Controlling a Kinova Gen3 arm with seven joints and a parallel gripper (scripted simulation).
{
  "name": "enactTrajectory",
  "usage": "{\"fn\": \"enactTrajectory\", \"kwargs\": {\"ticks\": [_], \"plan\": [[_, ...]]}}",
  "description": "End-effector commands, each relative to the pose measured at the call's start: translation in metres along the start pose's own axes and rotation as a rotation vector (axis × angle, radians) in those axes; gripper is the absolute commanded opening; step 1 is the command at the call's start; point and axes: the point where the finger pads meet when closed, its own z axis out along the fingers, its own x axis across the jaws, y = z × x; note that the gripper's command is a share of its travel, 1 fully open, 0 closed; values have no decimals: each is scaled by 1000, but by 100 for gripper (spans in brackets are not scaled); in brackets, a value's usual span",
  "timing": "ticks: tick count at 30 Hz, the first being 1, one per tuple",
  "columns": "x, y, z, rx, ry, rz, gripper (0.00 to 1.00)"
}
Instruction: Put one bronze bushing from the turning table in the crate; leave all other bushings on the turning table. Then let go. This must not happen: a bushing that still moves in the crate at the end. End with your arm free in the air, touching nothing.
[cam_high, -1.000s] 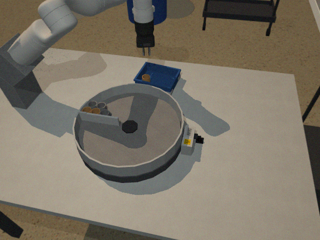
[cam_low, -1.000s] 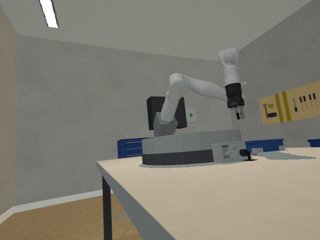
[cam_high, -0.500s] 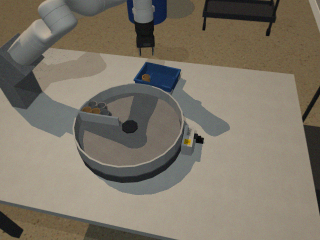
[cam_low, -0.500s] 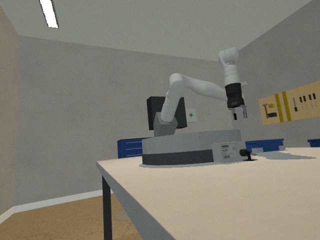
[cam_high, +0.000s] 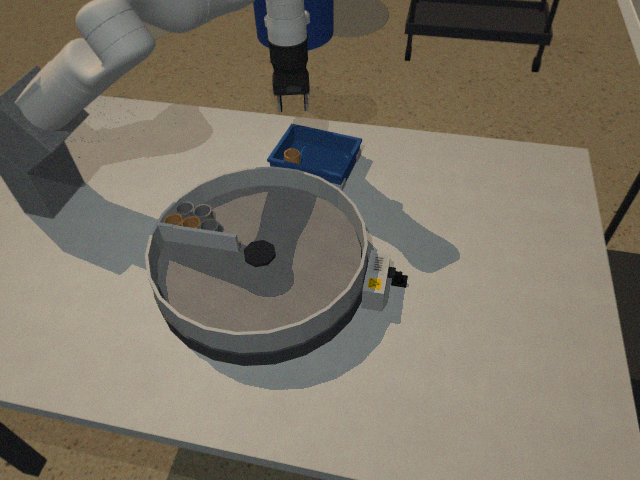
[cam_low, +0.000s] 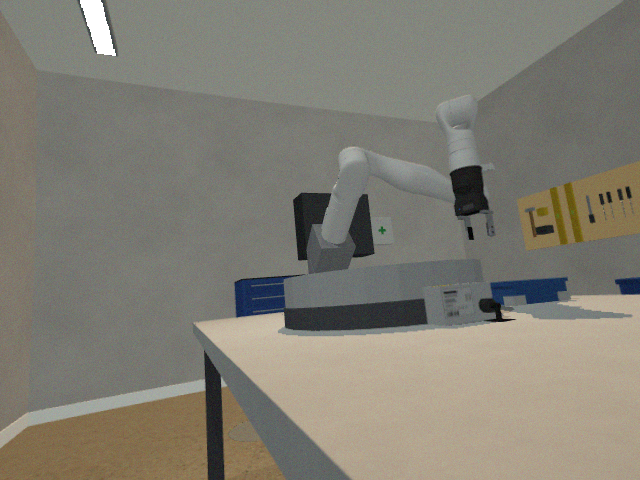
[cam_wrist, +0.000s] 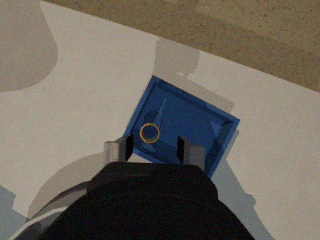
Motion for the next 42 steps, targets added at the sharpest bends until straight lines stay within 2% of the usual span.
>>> {"fn": "enactTrajectory", "kwargs": {"ticks": [1, 10, 15, 27, 32, 42], "plan": [[0, 0, 0, 1, 1, 0, 100], [0, 0, 0, 1, 1, 0, 100], [7, 2, -6, 1, 2, -218, 100], [7, 2, -6, 1, 2, -218, 100], [13, 5, -11, 1, 2, -436, 100], [13, 5, -11, 1, 2, -436, 100]]}}
